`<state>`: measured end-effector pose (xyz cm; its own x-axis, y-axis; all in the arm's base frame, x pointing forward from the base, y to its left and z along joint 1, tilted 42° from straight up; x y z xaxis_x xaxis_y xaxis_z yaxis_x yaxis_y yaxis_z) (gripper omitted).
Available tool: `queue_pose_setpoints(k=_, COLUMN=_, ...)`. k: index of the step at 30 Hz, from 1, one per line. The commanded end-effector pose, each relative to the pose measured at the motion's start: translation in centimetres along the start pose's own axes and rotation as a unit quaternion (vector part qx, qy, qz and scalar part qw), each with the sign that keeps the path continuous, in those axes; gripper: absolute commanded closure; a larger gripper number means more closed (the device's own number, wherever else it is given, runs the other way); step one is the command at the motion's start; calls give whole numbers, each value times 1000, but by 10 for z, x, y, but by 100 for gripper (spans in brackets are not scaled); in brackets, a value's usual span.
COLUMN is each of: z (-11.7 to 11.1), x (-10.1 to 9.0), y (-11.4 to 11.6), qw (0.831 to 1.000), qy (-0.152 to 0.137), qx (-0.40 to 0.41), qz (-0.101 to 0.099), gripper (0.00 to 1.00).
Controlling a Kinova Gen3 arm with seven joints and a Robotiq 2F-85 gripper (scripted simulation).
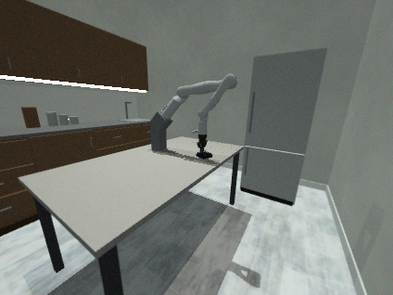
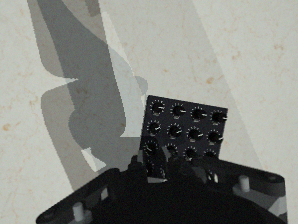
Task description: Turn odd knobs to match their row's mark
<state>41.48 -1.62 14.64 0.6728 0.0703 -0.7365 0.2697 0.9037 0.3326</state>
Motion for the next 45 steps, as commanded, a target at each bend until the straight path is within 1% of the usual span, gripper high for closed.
queue_pose_setpoints(k=1, z=-1, x=3, y=-1, qw=1000, qy=2, qx=0, qz=-1, gripper=81)
queue_pose_setpoints(k=14, z=-1, x=8, y=-1, qw=1000, qy=2, qx=0, qz=-1, gripper=81)
queue_pose_setpoints(k=45, z=-1, x=8, y=-1, qw=1000, qy=2, qx=0, qz=-1, gripper=81)
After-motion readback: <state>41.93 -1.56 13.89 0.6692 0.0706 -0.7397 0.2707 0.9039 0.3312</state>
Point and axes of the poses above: the point where the finger pads meet when closed, its own x axis out along the fingers, its own y axis across the jaws, z = x × y, the point moved 10 cm from there along -x, back along the fingers, and after that the axes turned 15 degrees about x, right-handed, at the moved point
